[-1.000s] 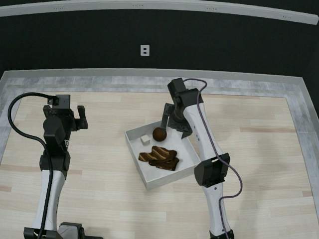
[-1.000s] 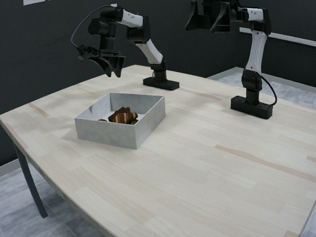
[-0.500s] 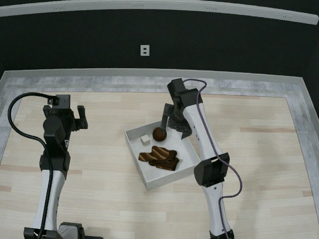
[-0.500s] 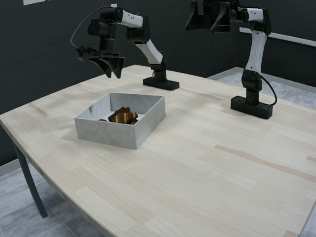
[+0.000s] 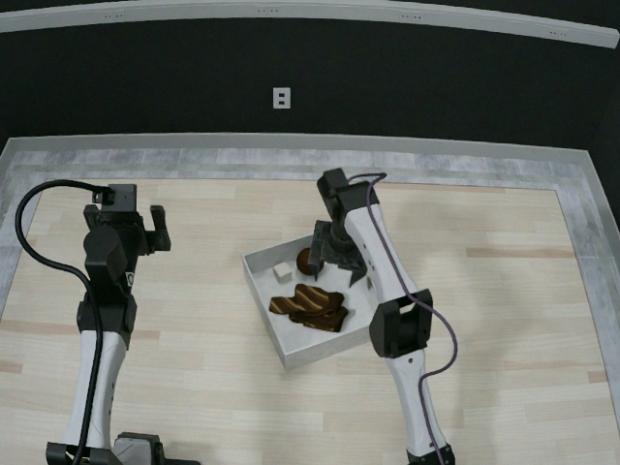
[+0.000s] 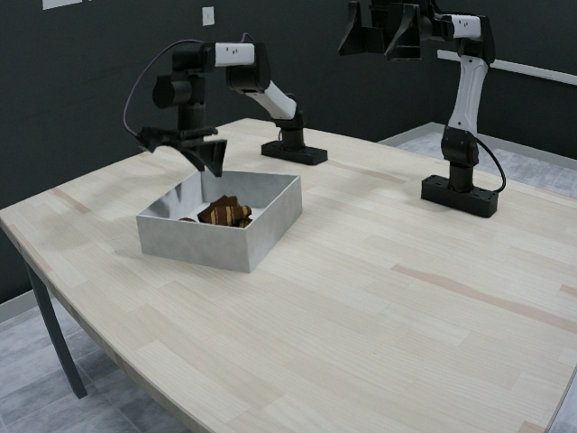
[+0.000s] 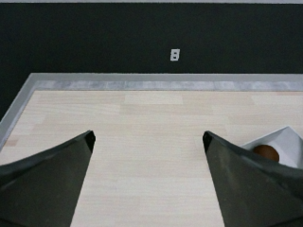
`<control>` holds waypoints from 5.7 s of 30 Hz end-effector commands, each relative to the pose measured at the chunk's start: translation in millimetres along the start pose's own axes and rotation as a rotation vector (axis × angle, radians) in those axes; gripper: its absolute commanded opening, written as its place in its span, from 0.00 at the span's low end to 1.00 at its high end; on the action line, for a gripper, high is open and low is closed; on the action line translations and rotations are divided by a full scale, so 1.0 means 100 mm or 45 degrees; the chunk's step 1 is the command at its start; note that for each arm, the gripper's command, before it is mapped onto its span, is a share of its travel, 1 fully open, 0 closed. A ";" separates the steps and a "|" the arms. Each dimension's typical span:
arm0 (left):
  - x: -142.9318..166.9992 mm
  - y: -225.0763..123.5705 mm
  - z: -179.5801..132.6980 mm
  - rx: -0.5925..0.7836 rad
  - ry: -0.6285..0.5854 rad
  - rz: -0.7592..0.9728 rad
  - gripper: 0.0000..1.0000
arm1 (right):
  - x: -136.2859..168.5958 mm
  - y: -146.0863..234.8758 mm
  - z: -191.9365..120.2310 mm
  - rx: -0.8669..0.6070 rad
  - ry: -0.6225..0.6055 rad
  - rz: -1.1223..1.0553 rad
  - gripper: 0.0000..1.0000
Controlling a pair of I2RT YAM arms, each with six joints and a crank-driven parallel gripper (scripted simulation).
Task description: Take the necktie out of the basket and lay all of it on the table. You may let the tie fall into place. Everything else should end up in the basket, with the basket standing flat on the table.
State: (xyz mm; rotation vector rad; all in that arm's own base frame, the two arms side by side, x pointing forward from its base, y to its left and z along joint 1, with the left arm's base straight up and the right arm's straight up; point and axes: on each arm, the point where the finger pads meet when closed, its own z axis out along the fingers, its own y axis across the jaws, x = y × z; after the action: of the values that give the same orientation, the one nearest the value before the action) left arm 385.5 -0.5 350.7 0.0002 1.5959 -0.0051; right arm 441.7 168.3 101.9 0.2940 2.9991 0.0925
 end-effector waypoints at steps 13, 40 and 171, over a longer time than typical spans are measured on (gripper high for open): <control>0.00 0.00 0.00 0.000 0.000 0.000 1.00 | 0.09 0.00 0.48 0.088 0.150 -0.031 0.80; 0.00 0.00 0.00 0.000 0.000 0.000 1.00 | 0.13 -0.03 0.82 0.088 0.150 -0.031 0.80; 0.00 0.00 0.00 0.000 0.000 0.000 1.00 | 0.10 0.00 0.96 0.077 0.136 -0.029 0.45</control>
State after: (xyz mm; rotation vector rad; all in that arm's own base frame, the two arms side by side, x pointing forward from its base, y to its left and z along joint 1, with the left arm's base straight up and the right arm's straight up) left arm 385.5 -0.5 350.7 0.0002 1.5959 -0.0051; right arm 445.1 173.9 8.7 0.2791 3.1090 0.0476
